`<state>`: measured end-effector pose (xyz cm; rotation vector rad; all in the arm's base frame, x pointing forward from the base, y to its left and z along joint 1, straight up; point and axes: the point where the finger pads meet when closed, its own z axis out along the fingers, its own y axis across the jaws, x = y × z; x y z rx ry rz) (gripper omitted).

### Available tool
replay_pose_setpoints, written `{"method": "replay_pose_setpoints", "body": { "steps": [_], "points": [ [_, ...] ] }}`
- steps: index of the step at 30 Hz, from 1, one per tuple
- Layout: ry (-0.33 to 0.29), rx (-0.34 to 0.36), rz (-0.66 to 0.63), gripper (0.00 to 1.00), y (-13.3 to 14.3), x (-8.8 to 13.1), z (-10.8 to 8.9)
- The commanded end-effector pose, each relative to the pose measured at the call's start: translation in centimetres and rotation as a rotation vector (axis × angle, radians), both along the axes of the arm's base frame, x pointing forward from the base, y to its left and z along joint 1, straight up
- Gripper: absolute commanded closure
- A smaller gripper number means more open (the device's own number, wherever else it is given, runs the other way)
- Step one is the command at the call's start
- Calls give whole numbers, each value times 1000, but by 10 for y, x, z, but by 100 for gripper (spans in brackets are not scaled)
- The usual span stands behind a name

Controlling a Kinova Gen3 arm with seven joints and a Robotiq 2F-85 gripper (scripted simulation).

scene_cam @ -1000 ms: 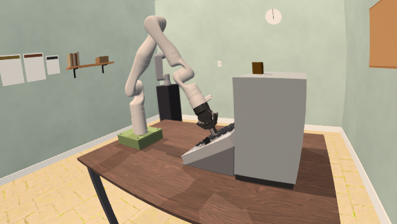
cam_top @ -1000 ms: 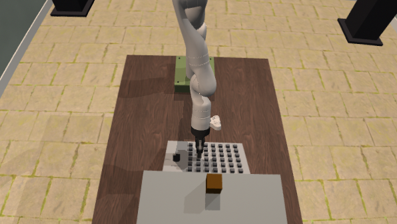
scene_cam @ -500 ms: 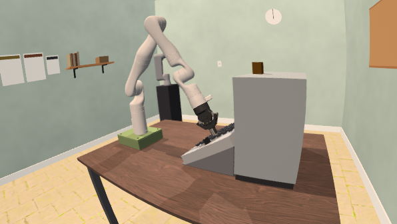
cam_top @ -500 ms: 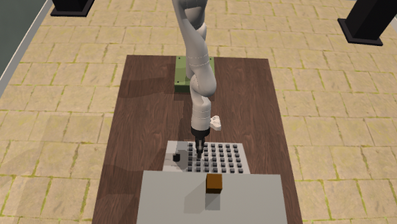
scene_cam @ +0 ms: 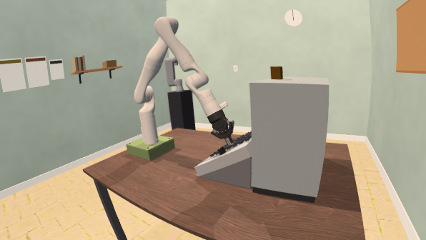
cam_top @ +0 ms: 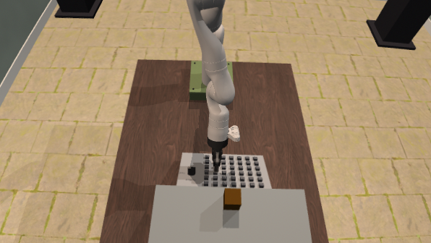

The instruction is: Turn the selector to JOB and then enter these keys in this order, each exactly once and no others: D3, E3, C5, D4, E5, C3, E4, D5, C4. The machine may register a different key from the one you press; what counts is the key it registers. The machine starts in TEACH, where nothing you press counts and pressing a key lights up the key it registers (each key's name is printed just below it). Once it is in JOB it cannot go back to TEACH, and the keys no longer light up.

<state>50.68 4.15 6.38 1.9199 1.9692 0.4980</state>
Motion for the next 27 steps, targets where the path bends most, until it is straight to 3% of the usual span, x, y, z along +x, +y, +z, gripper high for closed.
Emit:
{"method": "replay_pose_setpoints", "body": {
  "steps": [1,16,27],
  "points": [
    [-6,-3,-9,90,-3,3,0],
    [-6,-3,-9,90,-3,2,2],
    [-6,-3,-9,90,-3,-6,16]
  ]
}}
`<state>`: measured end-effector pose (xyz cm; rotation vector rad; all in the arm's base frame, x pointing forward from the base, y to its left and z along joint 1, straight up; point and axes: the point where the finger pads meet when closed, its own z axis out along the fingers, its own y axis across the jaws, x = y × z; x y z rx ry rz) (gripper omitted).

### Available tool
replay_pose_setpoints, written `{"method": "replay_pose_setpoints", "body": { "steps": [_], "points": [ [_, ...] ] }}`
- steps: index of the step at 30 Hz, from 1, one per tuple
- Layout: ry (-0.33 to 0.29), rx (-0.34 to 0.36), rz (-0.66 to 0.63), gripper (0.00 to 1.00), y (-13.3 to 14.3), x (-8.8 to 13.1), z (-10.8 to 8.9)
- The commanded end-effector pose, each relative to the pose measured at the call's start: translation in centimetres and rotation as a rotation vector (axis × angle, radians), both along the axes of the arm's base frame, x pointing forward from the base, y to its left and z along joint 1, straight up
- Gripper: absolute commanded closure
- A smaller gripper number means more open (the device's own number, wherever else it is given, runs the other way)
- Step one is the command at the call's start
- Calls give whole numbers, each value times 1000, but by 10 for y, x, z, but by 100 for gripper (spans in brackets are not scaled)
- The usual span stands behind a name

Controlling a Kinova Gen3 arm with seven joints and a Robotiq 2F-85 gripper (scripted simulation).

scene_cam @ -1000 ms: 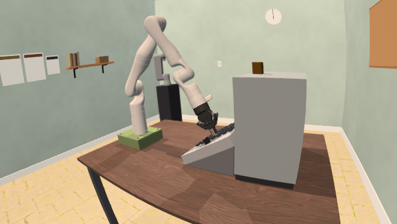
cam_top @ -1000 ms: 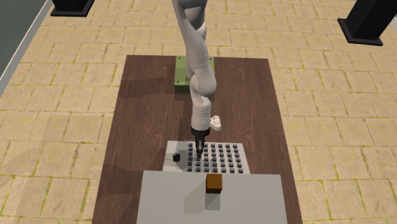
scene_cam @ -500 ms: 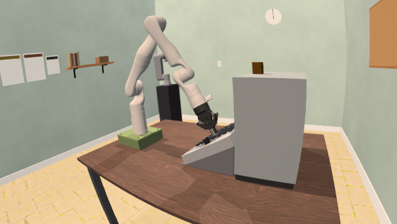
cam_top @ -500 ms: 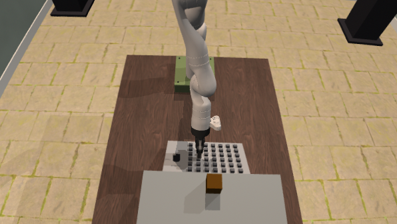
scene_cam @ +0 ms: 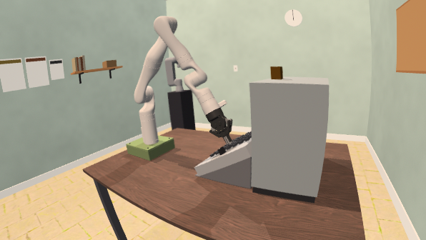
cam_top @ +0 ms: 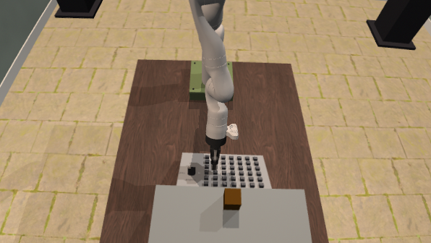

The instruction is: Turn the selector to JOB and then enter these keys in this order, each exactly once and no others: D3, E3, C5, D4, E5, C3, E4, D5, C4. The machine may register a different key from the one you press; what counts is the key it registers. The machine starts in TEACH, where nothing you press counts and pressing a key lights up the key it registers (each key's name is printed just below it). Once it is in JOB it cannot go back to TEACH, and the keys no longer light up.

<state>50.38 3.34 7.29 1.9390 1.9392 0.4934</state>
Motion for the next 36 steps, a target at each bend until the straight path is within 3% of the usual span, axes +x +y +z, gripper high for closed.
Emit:
{"method": "replay_pose_setpoints", "body": {
  "steps": [1,24,36],
  "points": [
    [-1,-1,17,90,5,-4,8],
    [-1,-2,17,90,5,-10,21],
    [-5,1,14,90,64,42,51]
  ]
}}
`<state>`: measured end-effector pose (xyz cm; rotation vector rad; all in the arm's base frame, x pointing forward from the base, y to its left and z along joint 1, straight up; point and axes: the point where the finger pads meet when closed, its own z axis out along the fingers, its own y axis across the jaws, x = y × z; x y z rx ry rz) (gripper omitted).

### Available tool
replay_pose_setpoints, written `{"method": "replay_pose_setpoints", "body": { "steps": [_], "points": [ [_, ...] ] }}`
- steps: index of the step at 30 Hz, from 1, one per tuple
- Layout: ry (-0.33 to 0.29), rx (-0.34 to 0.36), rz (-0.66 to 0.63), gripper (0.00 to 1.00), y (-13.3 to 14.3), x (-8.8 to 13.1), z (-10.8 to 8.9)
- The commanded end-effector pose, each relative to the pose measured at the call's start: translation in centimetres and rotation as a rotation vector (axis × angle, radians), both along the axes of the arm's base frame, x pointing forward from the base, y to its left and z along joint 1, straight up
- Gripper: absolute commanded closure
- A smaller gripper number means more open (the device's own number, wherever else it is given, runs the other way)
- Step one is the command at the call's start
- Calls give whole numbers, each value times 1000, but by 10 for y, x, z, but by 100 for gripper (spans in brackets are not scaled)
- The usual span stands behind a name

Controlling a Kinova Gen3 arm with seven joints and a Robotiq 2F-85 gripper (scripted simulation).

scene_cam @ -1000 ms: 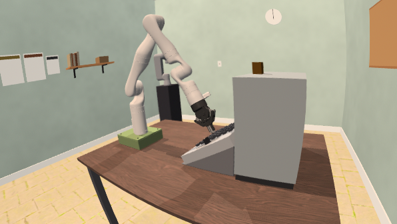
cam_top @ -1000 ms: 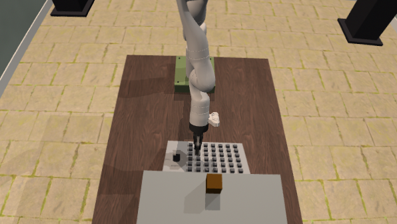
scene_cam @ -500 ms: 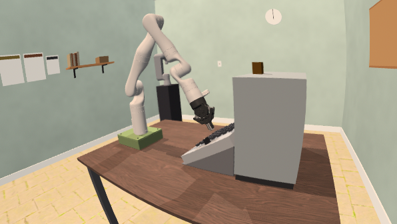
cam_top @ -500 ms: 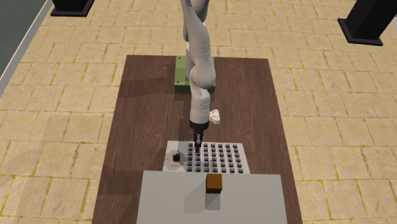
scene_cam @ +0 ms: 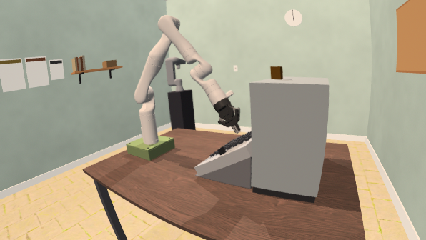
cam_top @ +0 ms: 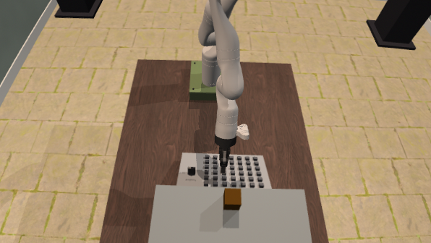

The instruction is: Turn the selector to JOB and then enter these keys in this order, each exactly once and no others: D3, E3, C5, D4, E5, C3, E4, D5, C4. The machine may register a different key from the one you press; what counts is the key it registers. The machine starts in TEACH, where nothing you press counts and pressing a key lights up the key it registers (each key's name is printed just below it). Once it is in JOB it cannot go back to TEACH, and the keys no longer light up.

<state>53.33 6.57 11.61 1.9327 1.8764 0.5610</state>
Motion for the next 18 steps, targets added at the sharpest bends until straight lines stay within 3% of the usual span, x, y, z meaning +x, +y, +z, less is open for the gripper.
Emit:
{"method": "replay_pose_setpoints", "body": {
  "steps": [1,18],
  "points": [
    [58,-18,38,90,37,17,10],
    [50,-24,46,90,41,28,5]
  ]
}}
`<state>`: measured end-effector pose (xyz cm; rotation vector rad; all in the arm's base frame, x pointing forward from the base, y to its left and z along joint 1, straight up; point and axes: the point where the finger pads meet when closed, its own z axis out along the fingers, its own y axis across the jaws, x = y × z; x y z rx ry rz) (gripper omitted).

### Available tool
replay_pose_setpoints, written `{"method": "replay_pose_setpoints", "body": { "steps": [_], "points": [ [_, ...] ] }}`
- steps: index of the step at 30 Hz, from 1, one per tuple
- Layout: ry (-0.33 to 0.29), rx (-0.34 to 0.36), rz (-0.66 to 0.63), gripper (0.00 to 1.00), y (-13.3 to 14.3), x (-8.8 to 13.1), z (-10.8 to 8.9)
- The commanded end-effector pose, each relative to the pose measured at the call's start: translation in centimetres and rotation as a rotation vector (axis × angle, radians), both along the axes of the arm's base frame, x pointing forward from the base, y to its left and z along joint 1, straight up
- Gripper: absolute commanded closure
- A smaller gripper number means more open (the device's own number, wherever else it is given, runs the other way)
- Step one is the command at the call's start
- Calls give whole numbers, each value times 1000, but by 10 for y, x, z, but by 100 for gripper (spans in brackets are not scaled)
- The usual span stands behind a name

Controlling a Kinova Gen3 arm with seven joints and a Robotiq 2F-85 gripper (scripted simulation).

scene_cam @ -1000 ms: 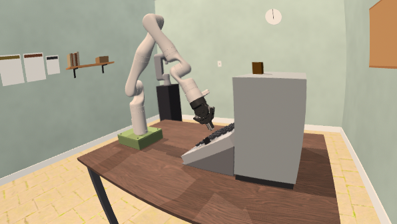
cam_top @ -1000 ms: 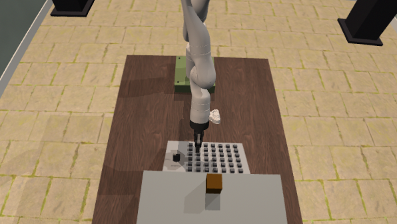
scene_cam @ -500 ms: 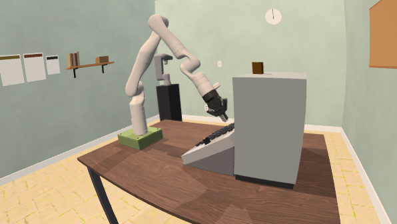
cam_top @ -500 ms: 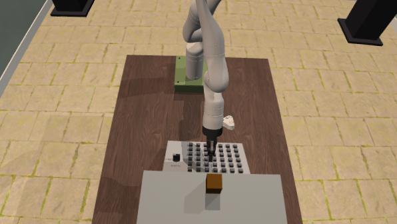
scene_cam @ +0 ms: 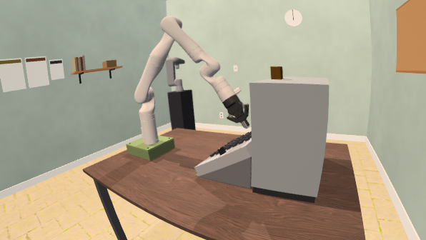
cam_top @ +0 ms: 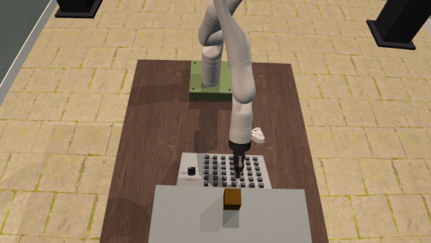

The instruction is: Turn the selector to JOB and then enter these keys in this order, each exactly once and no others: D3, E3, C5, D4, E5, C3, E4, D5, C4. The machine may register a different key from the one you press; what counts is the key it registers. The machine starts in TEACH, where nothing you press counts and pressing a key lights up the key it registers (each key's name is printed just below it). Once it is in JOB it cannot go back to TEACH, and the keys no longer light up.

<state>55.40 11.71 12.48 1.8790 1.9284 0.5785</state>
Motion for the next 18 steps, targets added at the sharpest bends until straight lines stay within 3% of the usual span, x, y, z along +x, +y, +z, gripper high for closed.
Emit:
{"method": "replay_pose_setpoints", "body": {
  "steps": [1,18],
  "points": [
    [57,-21,-8,90,-10,8,-5],
    [63,-15,-18,90,-10,10,-16]
  ]
}}
